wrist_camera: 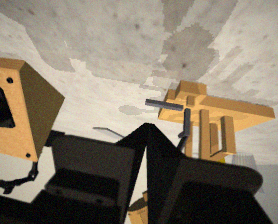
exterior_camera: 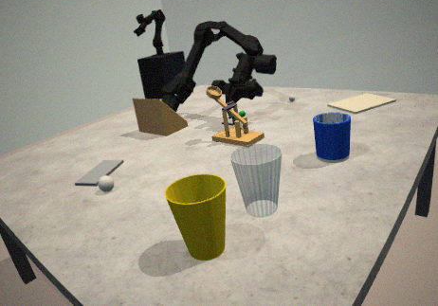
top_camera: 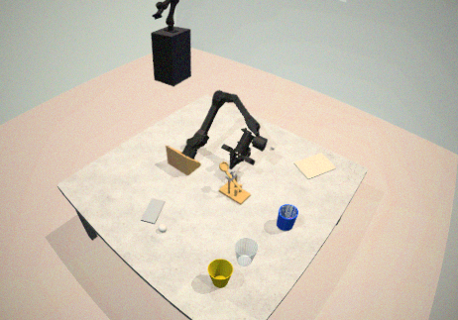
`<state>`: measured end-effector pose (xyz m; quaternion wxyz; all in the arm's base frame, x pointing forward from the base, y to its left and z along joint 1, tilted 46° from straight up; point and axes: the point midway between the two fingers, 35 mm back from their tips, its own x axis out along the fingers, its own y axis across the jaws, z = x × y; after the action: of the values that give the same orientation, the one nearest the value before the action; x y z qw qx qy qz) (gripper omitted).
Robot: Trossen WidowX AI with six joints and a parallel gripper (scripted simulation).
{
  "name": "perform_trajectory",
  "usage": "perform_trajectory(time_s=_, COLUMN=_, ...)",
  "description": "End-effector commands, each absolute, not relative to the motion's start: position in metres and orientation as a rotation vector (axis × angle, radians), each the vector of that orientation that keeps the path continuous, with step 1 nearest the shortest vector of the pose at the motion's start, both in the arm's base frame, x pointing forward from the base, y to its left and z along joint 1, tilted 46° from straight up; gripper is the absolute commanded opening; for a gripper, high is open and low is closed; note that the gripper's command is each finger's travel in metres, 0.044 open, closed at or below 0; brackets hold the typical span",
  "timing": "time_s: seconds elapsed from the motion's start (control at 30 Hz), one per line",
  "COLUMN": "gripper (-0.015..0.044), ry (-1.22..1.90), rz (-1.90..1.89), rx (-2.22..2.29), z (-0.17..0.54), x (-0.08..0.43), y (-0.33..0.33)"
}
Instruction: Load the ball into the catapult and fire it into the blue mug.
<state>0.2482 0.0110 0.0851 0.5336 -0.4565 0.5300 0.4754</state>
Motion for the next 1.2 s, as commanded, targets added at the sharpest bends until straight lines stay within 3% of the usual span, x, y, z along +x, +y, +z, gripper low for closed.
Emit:
perform_trajectory(time_s=0.0, gripper=0.0000, ry=1.248, rz=1.123, rx=-1.099, z=0.150, x=0.239, y=-0.012)
perform_trajectory(time_s=0.13, gripper=0.0000, ry=1.248, rz=1.123, rx=-1.099, z=0.156, x=0.237, y=-0.014)
perform_trajectory(time_s=0.7, gripper=0.0440, ry=1.226, rz=0.788, rx=-0.677, z=0.146, x=0.319, y=-0.028)
perform_trajectory(time_s=1.17, gripper=0.0440, ry=1.156, rz=0.519, rx=-0.261, z=0.154, x=0.391, y=-0.064)
